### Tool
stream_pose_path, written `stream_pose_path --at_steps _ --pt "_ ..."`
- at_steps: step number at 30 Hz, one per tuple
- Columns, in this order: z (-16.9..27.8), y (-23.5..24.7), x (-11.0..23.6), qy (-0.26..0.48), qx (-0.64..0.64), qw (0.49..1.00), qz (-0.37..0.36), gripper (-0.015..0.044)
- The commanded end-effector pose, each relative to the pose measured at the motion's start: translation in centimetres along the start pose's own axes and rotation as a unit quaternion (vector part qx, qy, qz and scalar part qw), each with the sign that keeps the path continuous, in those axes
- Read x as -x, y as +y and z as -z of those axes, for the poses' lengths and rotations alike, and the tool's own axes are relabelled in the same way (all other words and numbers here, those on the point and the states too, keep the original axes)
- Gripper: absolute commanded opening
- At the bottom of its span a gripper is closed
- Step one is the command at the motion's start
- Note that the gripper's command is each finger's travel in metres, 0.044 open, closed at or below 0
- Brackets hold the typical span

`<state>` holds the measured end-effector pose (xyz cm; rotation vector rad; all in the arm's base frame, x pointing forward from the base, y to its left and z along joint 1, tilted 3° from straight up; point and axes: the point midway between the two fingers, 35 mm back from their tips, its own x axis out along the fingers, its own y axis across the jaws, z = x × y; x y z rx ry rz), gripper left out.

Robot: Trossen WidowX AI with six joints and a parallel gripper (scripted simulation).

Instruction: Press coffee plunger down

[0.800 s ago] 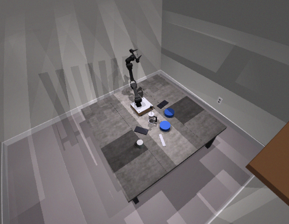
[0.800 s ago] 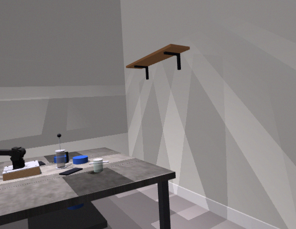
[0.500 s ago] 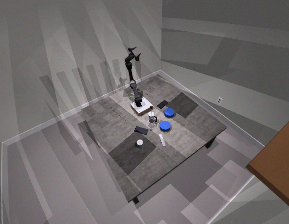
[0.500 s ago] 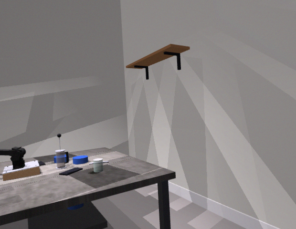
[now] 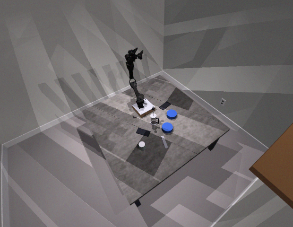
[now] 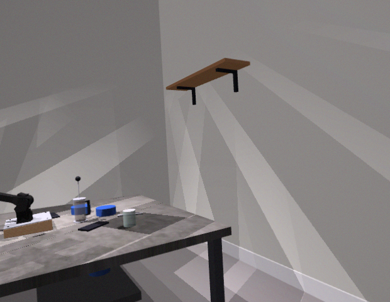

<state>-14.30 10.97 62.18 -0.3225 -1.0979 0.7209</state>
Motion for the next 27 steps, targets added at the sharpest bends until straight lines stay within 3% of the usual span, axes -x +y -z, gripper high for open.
stream_pose_path --at_steps 1,14,27 --pt "4.9 -2.9 -0.5 0.052 -0.052 0.996 0.043 0.0440" --pt "26.6 -7.7 2.4 0.309 -0.214 0.910 0.173 0.0440" --pt "44.1 -2.3 13.1 0.602 -0.272 0.722 0.205 0.0440"
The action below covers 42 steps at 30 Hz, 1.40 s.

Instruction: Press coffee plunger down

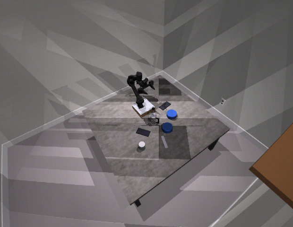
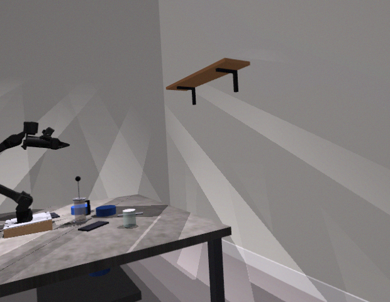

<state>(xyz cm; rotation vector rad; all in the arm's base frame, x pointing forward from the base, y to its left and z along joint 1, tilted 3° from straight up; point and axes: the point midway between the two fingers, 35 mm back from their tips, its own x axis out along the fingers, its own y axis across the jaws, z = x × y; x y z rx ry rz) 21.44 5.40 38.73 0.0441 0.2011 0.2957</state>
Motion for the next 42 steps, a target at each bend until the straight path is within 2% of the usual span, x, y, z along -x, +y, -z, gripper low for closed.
stream_pose_path --at_steps 1,5,10,16,42 --pt "4.9 -1.1 -2.1 0.092 0.004 0.995 0.028 0.0440" --pt "9.7 -2.0 -3.2 0.181 0.015 0.982 0.053 0.0440" --pt "11.2 -2.1 -3.4 0.186 0.015 0.981 0.054 0.0440" --pt "15.7 -2.3 -3.9 0.186 0.016 0.981 0.053 0.0440" --pt "16.9 -2.6 -7.1 0.184 0.017 0.981 0.051 0.0440"
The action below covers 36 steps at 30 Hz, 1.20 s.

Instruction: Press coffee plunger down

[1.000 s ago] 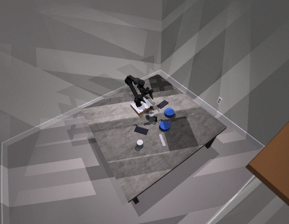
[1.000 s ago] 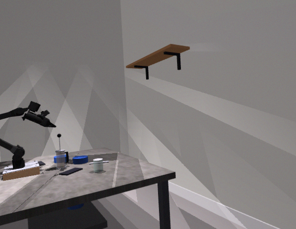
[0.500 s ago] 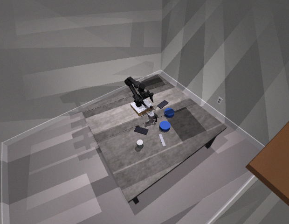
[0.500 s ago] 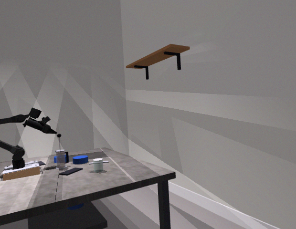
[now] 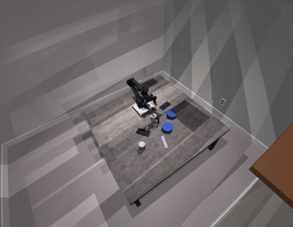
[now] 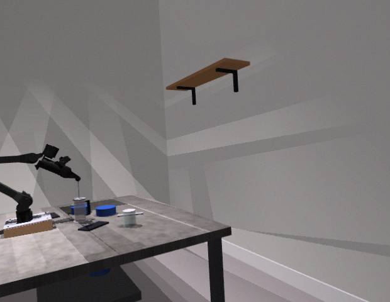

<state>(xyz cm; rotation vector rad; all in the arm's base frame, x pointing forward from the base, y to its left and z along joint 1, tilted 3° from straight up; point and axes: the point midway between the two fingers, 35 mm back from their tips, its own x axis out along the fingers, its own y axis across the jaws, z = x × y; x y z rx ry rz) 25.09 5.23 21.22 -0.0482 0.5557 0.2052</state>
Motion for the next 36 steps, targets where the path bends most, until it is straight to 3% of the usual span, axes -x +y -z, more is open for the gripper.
stream_pose_path --at_steps 1,5,17,36 --pt "0.4 -0.1 -0.7 0.005 0.002 1.000 0.002 0.0440" --pt "0.4 -0.1 -1.1 0.005 0.002 1.000 0.002 0.0440" --pt "0.4 -0.1 -1.1 0.005 0.002 1.000 0.002 0.0125" --pt "1.3 -0.1 -1.8 0.004 0.002 1.000 0.002 0.0115"
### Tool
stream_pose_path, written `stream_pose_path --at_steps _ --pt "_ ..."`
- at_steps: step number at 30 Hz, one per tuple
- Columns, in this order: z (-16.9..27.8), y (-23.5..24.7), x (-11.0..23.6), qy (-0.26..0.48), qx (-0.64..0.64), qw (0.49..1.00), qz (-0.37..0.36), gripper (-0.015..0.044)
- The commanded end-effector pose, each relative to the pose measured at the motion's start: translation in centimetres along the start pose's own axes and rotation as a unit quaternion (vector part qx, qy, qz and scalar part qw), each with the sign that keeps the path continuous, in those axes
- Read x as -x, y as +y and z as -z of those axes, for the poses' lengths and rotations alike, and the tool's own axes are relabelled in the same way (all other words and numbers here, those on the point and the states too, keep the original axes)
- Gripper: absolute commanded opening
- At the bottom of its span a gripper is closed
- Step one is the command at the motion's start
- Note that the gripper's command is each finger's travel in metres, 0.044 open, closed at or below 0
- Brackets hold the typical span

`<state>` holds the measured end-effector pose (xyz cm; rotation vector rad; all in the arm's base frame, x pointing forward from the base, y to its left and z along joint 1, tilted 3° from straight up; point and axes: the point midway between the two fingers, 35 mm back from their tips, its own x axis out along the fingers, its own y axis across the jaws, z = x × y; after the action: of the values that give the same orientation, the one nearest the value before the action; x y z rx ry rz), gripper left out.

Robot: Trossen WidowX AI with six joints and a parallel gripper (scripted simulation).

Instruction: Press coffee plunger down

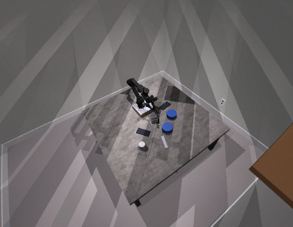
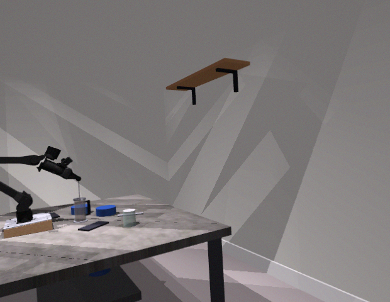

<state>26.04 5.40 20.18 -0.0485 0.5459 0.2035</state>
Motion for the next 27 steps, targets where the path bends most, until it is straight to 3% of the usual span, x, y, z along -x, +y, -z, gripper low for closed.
stream_pose_path --at_steps 1,27 --pt "1.1 0.0 -0.6 0.009 0.002 1.000 0.001 0.0115" --pt "4.5 0.0 -3.2 0.009 0.002 1.000 0.001 0.0115"
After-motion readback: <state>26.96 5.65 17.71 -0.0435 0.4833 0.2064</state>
